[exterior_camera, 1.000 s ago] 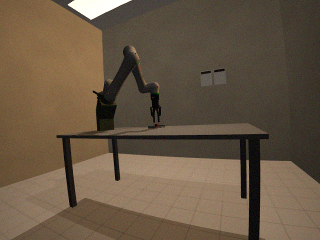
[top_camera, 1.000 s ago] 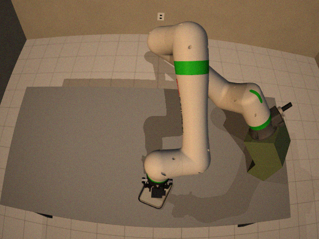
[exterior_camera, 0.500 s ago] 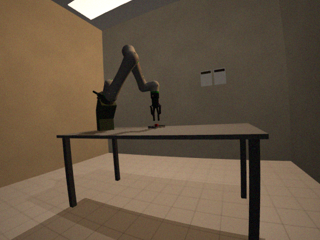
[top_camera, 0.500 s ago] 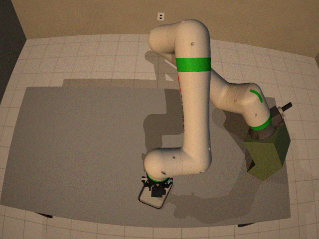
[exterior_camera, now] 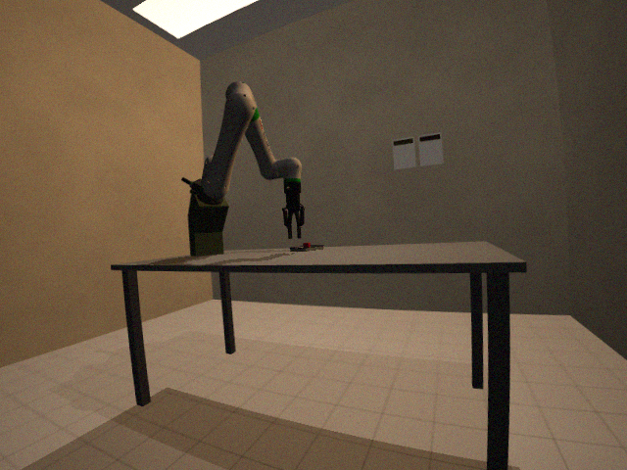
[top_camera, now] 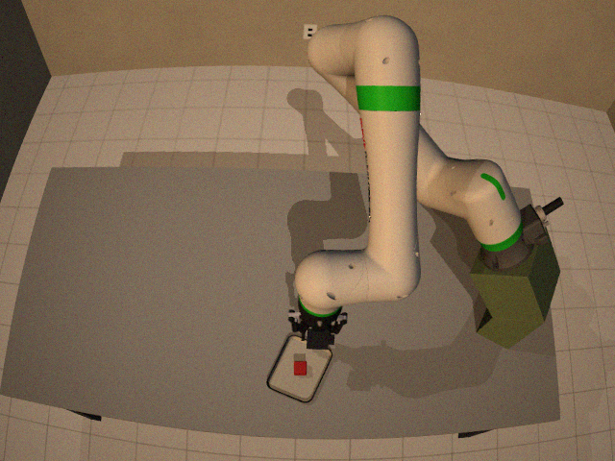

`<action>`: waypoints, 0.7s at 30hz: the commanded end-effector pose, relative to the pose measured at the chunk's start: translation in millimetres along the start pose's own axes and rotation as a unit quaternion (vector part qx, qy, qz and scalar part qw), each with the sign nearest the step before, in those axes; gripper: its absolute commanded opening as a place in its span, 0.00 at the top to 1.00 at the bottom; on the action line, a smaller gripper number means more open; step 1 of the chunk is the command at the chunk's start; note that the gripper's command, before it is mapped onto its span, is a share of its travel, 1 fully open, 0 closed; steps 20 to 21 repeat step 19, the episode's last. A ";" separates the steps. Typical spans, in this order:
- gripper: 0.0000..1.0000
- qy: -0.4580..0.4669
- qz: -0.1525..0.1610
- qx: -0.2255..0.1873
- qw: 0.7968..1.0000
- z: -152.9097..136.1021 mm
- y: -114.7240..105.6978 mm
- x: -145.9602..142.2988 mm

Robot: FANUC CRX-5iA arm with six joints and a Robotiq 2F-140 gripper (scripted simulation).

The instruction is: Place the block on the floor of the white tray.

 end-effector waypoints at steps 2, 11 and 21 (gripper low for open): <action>0.61 -0.002 -0.006 0.007 1.000 -79.3 -1.3 -26.9; 0.61 -0.002 -0.006 0.007 1.000 -147.9 -3.1 -49.6; 0.61 -0.002 -0.006 0.007 1.000 -147.9 -3.1 -49.6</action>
Point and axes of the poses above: the point where the finger pads meet when closed, its own y axis out along the fingers, its own x axis across the jaws, z = x × y, the point moved 9 cm from there along -y, back along the fingers
